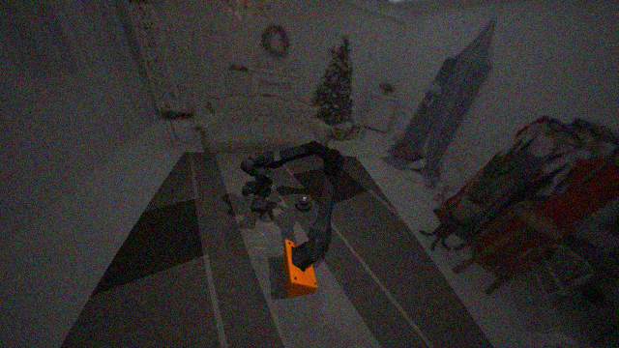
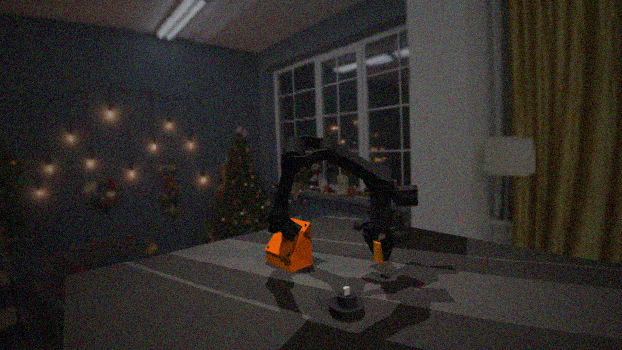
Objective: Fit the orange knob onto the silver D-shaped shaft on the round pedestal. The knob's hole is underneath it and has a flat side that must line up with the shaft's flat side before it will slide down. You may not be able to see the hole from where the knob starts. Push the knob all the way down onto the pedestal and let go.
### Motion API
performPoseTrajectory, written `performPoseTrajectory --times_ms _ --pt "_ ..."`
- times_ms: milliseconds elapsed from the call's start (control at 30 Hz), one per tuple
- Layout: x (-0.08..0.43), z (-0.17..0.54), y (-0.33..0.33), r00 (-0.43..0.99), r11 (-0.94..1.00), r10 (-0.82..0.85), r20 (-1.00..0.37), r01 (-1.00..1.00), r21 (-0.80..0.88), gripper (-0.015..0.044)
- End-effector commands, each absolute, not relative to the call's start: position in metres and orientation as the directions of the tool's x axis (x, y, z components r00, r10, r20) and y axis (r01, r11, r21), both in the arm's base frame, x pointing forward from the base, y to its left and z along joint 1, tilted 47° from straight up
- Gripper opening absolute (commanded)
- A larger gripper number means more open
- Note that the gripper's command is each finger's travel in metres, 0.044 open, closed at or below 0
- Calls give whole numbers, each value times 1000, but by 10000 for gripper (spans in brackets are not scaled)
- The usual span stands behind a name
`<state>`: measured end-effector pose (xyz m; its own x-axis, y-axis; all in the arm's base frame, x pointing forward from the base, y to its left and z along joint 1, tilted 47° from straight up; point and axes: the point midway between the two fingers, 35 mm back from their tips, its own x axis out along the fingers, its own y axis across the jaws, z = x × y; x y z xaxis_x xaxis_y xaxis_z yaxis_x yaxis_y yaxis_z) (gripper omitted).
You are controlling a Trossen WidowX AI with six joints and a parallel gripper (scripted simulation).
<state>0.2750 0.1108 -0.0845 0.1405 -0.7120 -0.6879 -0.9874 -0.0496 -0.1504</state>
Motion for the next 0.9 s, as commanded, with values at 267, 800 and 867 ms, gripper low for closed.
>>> performPoseTrajectory --times_ms 267,800,867 --pt "272 -57 143 149 -49 -704 -695 -986 -161 0" --pt "263 -25 175 148 -48 -708 -691 -986 -161 0" --pt "264 -24 175 147 -48 -708 -691 -986 -161 0"
